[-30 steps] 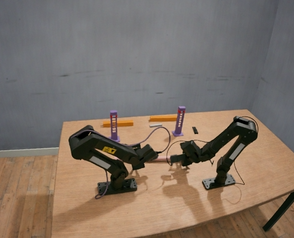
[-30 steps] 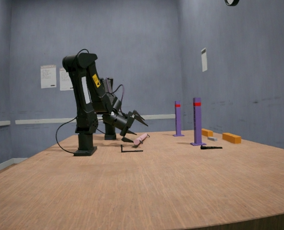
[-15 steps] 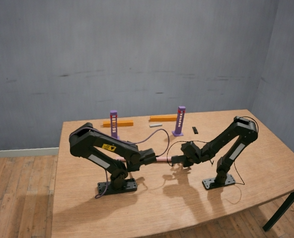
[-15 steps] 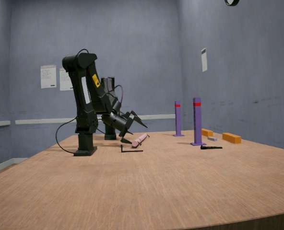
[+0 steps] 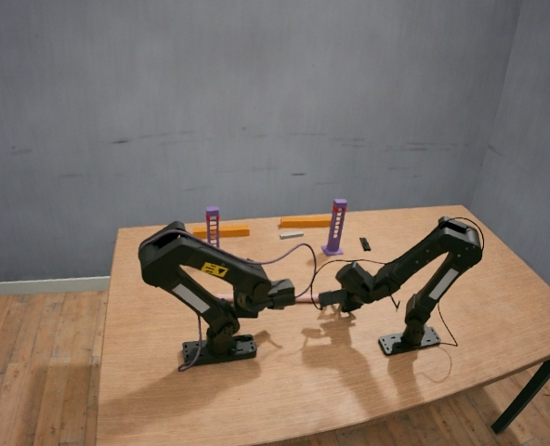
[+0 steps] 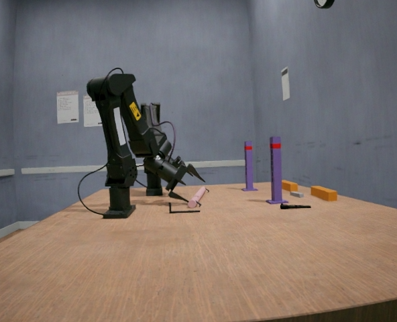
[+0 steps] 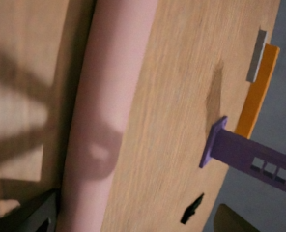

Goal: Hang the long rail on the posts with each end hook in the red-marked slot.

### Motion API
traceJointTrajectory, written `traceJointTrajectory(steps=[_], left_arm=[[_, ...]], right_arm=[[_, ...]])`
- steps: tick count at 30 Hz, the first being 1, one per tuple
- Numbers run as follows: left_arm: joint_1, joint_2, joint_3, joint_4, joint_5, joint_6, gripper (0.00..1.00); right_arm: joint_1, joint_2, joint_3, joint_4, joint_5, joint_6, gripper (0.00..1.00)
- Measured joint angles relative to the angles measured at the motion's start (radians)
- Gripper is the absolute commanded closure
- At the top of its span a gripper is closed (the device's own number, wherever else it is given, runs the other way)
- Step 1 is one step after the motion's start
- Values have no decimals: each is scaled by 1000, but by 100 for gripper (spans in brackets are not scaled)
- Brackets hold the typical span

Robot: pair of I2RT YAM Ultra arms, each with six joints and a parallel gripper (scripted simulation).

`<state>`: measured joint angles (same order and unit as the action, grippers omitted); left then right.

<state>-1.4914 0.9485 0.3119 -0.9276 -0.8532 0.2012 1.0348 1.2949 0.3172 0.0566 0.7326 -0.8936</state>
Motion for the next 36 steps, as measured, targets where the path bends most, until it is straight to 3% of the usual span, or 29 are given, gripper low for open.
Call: traceJointTrajectory(steps=[8,13,31,36], left_arm=[[227,129,143,-24,188,195,52],[351,201,215,-26,251,275,52],[365,208,224,-27,282,311,52],[365,208,224,-27,283,312,52]], right_arm=[[-101,52,173,-156,-127,27,23],[-153,97,254,-220,-170,35,30],[-158,101,269,-249,-185,35,52],[-158,101,269,-249,-185,35,52]])
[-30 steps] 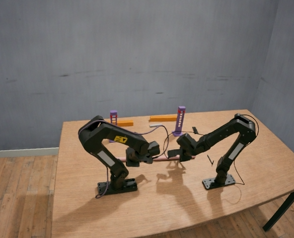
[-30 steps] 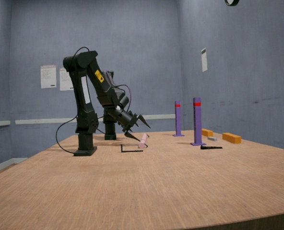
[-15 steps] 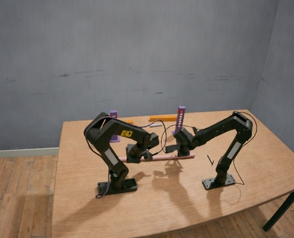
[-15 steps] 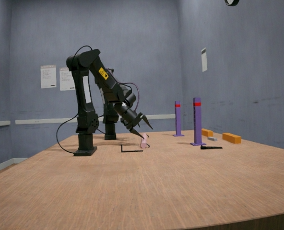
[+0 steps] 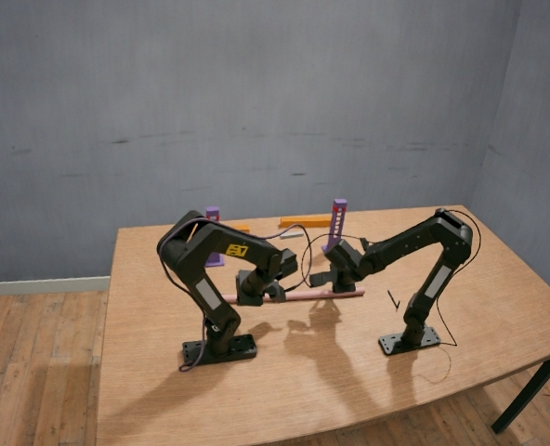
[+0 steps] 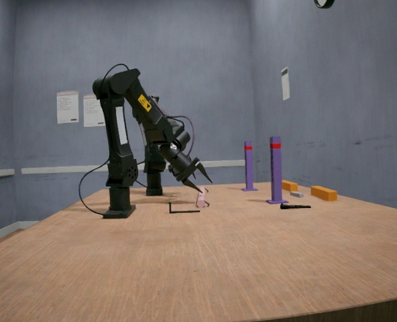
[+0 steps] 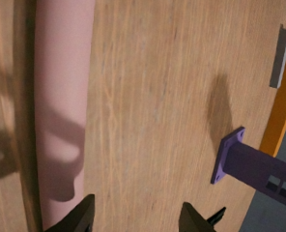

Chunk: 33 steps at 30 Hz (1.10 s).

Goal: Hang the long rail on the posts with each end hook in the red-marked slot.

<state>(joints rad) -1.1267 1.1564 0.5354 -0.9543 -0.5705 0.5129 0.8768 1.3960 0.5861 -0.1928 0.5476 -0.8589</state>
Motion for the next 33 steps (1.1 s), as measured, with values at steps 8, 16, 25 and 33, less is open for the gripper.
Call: traceJointTrajectory(steps=[8,16,25,33], left_arm=[[0,0,0,0,0,0,52],[0,0,0,0,0,0,52],[0,0,0,0,0,0,52],[0,0,0,0,0,0,52]], right_arm=[[-24,14,16,-50,-62,26,52],[-188,132,250,-319,-269,19,52],[-283,264,482,-612,-468,-26,52],[-370,375,600,-816,-576,-129,52]])
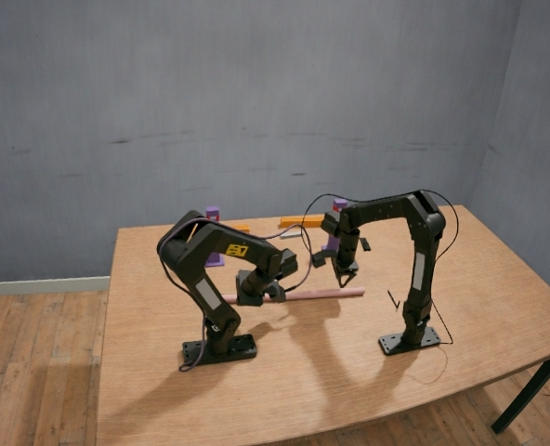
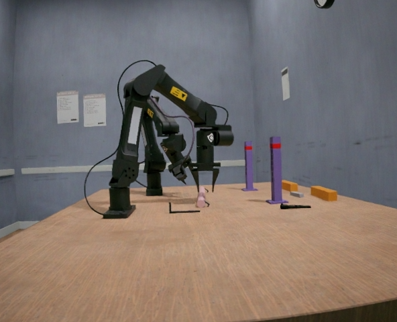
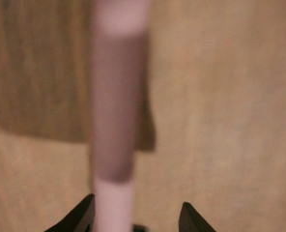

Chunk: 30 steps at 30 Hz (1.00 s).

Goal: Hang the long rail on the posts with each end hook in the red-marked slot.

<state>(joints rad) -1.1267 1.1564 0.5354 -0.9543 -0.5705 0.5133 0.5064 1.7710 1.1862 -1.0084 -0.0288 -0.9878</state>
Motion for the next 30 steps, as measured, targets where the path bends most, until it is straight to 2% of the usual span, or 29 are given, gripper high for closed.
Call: traceJointTrajectory(steps=[14,30], left_arm=[[0,0,0,0,0,0,52],[0,0,0,0,0,0,52]], right_arm=[[-9,33,0,-57,-11,-31,52],[0,57,-8,-13,-21,-26,52]])
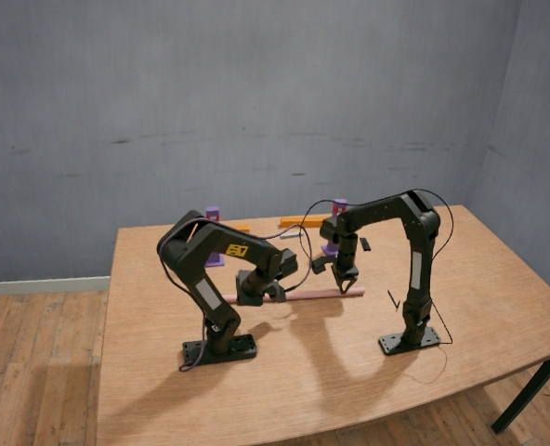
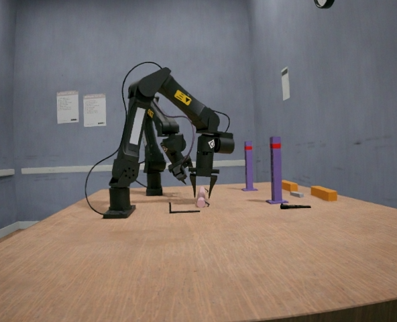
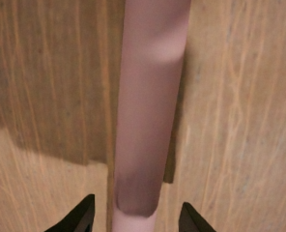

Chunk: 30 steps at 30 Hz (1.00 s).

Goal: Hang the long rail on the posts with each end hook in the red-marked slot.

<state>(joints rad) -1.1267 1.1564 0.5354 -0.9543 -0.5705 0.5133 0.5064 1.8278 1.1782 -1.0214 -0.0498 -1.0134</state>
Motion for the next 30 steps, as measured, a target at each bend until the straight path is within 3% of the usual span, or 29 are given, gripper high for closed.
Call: traceJointTrajectory(steps=[8,18,30], left_arm=[[0,0,0,0,0,0,52],[0,0,0,0,0,0,52],[0,0,0,0,0,0,52]], right_arm=[[2,17,-37,39,0,2,52],[2,17,-40,61,0,2,69],[3,17,-48,67,-2,-1,80]])
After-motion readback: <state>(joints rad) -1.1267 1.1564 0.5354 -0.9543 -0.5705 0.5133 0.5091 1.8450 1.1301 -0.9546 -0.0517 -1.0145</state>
